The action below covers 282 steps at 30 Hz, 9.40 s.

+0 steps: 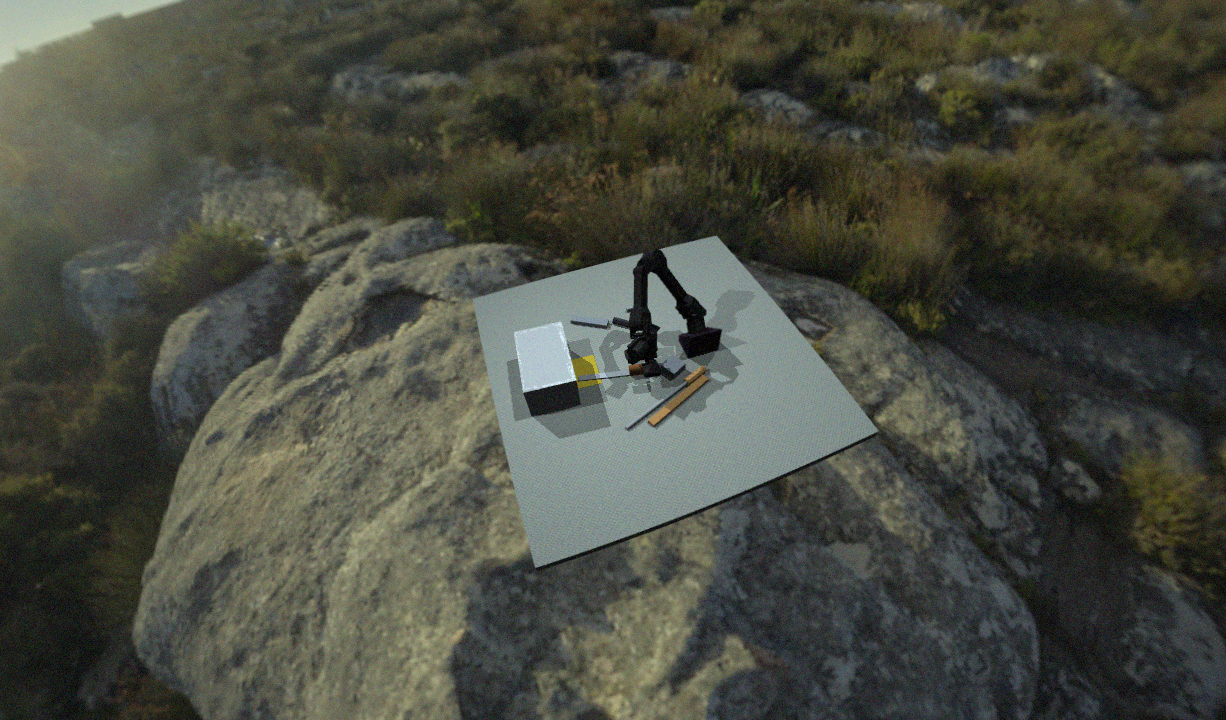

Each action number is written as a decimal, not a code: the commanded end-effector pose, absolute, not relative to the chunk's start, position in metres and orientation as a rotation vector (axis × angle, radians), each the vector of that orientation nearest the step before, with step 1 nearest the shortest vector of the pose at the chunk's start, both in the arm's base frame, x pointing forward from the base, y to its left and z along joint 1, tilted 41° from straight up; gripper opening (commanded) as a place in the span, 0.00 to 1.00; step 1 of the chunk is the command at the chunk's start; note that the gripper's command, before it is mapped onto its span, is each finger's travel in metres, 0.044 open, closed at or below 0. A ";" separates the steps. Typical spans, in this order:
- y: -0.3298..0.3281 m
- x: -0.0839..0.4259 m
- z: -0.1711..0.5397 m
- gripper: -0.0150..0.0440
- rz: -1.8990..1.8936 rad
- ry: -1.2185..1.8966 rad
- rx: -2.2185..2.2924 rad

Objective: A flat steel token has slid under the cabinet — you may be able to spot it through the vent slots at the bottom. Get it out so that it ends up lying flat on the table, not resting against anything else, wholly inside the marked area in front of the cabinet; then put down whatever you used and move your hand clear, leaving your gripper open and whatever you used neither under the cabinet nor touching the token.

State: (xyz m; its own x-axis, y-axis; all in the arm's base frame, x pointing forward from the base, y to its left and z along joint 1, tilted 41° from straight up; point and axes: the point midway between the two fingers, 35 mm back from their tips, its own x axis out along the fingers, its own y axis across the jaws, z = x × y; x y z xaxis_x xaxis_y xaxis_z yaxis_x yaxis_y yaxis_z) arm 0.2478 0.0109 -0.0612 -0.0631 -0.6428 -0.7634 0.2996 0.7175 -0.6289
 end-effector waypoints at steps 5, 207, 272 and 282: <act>0.008 0.261 -0.059 0.25 -0.790 1.442 -0.299; -0.044 0.398 -0.027 0.25 -0.794 1.434 -0.302; -0.026 0.336 -0.038 0.25 -0.793 1.439 -0.302; -0.023 0.325 -0.040 0.25 -0.792 1.440 -0.302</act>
